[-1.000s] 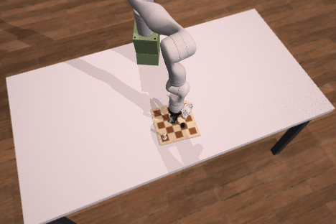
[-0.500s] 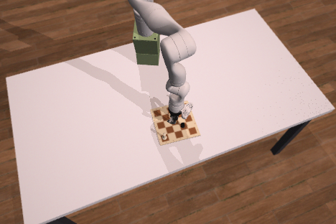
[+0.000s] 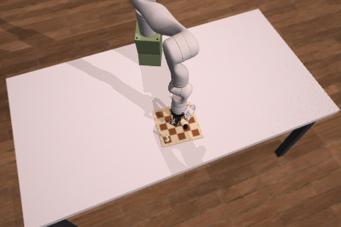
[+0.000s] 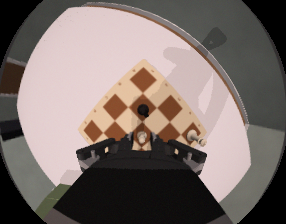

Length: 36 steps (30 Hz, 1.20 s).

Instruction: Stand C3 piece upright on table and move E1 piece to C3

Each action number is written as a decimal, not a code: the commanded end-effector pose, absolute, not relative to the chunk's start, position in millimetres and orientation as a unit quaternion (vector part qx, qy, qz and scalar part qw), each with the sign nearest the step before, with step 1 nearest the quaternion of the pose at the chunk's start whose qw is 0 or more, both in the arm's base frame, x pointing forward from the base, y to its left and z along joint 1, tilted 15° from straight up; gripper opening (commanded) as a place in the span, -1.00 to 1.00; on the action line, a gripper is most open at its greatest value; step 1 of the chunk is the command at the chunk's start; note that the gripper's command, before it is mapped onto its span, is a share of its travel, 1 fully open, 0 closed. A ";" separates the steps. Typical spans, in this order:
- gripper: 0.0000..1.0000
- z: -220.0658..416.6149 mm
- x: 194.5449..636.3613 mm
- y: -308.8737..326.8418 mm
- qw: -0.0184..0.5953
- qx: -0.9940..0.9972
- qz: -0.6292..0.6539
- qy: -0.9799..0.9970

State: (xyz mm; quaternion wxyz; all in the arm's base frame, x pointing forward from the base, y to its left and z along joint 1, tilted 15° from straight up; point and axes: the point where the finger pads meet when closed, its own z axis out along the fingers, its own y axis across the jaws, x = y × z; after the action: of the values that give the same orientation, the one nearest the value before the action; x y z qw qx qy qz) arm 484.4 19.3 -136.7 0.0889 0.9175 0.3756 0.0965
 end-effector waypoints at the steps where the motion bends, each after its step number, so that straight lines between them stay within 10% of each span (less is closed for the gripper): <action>1: -0.33 -135.2 484.8 19.6 0.089 0.917 0.097 0.376; 32: -0.33 -49.1 462.9 27.7 0.089 0.917 0.097 0.376; 33: 1.00 -49.1 462.9 27.7 0.089 0.917 0.097 0.376; 36: 1.00 -49.1 462.9 27.7 0.089 0.917 0.097 0.376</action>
State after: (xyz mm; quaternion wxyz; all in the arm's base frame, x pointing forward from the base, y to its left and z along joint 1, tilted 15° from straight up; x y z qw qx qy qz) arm 462.2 26.8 -50.3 0.0890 0.9177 0.3751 0.0959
